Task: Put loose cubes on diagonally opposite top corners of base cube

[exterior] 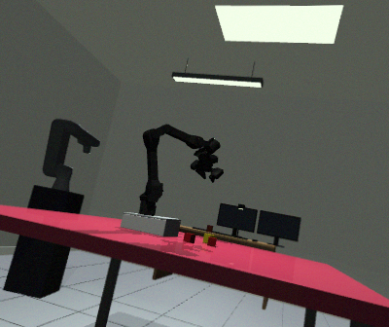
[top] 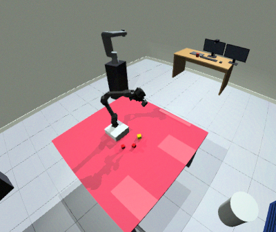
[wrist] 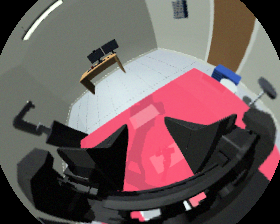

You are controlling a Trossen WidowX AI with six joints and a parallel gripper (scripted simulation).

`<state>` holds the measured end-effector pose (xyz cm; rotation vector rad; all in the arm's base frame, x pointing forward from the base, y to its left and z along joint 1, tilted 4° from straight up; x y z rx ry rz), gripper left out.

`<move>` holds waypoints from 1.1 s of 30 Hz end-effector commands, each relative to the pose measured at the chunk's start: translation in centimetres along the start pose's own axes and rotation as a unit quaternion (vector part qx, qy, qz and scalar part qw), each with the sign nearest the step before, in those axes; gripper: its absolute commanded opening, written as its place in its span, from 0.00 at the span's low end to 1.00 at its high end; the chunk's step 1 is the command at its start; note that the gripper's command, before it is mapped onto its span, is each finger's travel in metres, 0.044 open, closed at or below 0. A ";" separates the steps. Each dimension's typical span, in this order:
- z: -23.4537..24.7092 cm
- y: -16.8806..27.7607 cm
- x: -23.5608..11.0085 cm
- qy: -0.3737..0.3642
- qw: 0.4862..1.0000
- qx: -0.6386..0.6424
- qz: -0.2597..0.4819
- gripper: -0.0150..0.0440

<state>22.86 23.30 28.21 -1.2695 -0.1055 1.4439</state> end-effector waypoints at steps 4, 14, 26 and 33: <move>-6.3 0.6 -0.8 0.090 0.995 -0.024 0.022 0.70; -14.7 3.0 -3.9 0.199 0.975 -0.050 0.085 0.70; -22.7 8.2 -9.3 0.273 0.940 -0.061 0.197 0.70; -25.9 12.2 -12.9 0.283 0.919 -0.059 0.269 0.70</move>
Point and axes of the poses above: the point midway between the two fingers, 35 mm back from their tips, its own x axis out along the fingers, its own z axis across the jaws, y = z × x, the point moved 5 cm from there along -x, back along the fingers, and after that the axes turned 12 degrees about x, right-handed, at the moved point
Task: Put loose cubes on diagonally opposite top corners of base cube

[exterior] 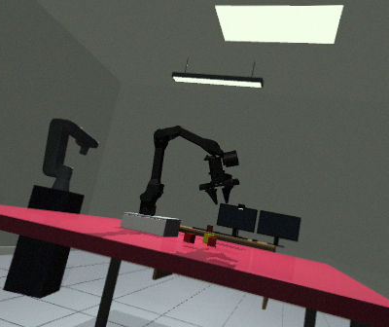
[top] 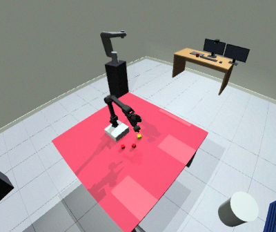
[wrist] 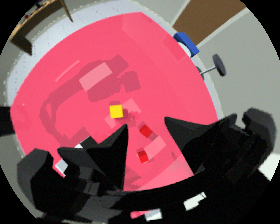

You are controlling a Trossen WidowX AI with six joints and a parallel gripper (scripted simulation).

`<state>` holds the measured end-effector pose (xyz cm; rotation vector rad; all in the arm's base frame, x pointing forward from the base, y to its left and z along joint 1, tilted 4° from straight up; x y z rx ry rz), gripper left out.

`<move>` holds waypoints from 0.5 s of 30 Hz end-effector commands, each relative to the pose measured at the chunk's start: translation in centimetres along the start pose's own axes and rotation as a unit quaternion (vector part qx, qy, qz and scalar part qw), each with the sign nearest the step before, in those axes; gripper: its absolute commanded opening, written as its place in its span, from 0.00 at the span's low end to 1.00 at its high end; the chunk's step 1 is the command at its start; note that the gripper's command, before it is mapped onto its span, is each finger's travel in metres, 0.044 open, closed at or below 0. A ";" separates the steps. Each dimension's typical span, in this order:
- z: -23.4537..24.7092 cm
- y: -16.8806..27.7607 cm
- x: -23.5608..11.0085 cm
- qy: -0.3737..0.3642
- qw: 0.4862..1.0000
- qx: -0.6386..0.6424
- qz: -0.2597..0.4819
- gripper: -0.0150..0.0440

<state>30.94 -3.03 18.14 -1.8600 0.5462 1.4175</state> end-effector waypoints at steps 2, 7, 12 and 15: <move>-1.9 3.6 0.6 -0.003 0.999 -0.012 0.051 0.70; -3.5 7.6 0.7 -0.017 0.995 -0.024 0.100 0.70; -4.5 11.8 0.7 -0.042 0.988 -0.037 0.142 0.70; -4.7 14.0 0.6 -0.060 0.984 -0.043 0.162 0.70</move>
Point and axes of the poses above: the point midway between the two fingers, 35 mm back from their tips, its own x axis out along the fingers, its own z axis across the jaws, y = z × x, the point moved 5 cm from there along -x, back along the fingers, and after that the axes turned 12 degrees about x, right-handed, at the moved point
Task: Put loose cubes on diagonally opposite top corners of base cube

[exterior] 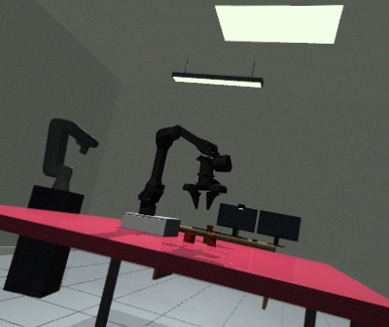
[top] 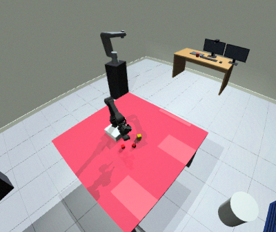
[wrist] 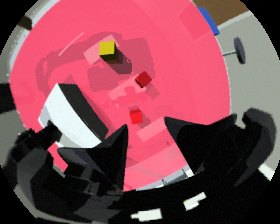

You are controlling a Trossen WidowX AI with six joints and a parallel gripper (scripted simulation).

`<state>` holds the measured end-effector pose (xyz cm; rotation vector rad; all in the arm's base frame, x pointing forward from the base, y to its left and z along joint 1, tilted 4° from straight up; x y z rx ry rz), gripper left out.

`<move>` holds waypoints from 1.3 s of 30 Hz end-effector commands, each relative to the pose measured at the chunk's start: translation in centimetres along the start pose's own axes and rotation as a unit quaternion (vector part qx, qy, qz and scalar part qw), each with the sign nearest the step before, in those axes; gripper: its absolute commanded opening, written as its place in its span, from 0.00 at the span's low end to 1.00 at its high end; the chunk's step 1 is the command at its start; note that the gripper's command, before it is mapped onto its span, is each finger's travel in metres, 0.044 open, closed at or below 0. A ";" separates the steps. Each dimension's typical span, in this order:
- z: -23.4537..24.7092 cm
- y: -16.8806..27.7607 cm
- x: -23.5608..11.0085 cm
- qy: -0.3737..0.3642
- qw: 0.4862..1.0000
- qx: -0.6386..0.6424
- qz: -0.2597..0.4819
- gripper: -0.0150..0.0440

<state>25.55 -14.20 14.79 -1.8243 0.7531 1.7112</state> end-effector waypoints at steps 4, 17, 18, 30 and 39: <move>-0.1 3.0 0.9 -0.029 0.999 -0.014 0.028 0.70; 0.3 3.3 7.1 -0.029 0.999 -0.014 0.028 0.70; 0.3 3.3 7.1 -0.029 0.999 -0.014 0.028 0.70; 0.4 3.4 9.1 -0.029 0.999 -0.014 0.028 0.70; 0.5 3.5 10.6 -0.029 0.999 -0.014 0.028 0.70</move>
Point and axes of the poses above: the point midway between the two fingers, 35 mm back from their tips, its own x axis out along the fingers, its own z axis across the jaws, y = z × x, the point moved 5 cm from there along -x, back along the fingers, and after that the axes turned 12 degrees about x, right-handed, at the moved point
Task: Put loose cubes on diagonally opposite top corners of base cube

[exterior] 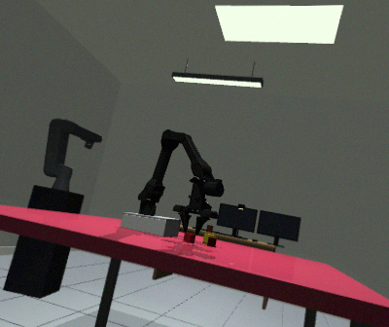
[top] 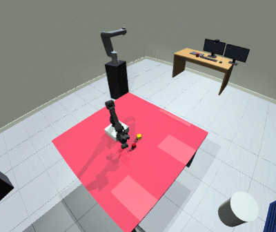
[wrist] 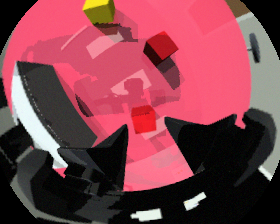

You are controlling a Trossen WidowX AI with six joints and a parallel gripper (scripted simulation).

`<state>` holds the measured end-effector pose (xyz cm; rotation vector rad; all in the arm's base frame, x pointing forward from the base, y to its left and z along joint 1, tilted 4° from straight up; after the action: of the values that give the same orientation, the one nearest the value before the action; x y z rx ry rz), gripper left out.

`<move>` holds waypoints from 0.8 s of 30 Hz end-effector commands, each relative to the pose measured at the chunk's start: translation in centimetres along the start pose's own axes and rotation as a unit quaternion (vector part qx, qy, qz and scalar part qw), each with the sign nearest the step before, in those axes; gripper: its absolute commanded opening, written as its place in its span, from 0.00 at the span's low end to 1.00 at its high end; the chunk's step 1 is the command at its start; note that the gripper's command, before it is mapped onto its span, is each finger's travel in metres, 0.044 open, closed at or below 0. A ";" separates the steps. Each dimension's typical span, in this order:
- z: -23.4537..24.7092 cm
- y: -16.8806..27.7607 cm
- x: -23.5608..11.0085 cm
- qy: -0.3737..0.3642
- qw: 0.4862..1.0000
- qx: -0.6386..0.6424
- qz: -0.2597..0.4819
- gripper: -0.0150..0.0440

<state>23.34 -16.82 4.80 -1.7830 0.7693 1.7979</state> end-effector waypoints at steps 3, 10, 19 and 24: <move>0.1 0.1 1.1 -0.003 1.000 -0.003 0.003 0.70; 0.1 0.1 1.9 -0.003 1.000 -0.003 0.003 0.66; 0.1 0.1 1.8 -0.003 1.000 -0.003 0.003 0.43; -0.1 0.0 0.5 -0.003 1.000 -0.003 0.003 0.43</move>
<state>23.11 -16.77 3.35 -1.7620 0.7634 1.8172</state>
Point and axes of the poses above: the point midway between the two fingers, 35 mm back from their tips, its own x axis out along the fingers, its own z axis across the jaws, y = z × x, the point moved 5 cm from there along -x, back along the fingers, and after that the axes turned 12 degrees about x, right-handed, at the moved point
